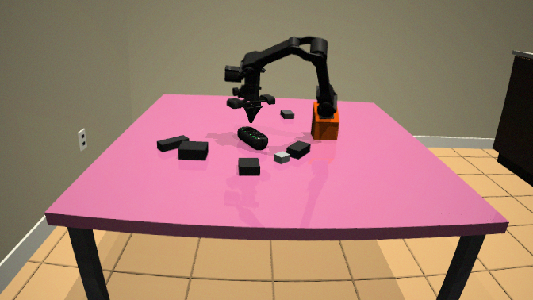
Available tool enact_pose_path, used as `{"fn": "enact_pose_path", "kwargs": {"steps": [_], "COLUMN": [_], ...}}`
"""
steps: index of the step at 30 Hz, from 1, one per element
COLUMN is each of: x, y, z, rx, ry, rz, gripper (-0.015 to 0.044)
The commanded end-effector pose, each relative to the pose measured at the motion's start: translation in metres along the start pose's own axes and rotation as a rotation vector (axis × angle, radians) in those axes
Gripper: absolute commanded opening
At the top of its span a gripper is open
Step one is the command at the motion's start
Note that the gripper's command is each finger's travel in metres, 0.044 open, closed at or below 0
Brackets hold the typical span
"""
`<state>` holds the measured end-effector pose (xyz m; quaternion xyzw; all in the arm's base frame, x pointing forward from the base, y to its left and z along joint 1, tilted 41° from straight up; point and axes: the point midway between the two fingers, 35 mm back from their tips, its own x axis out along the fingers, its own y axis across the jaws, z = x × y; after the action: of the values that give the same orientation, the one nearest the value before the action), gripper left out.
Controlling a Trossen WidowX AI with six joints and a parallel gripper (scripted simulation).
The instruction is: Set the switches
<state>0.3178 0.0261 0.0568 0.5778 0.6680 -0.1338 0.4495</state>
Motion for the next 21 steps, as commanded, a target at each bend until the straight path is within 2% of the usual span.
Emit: {"fn": "enact_pose_path", "kwargs": {"steps": [1,21], "x": [-0.001,0.026], "y": [0.010,0.011], "z": [0.012,0.012], "rx": [-0.002,-0.002], "ry": [-0.003,-0.002], "rz": [-0.002,-0.001], "gripper": [0.0000,0.0000]}}
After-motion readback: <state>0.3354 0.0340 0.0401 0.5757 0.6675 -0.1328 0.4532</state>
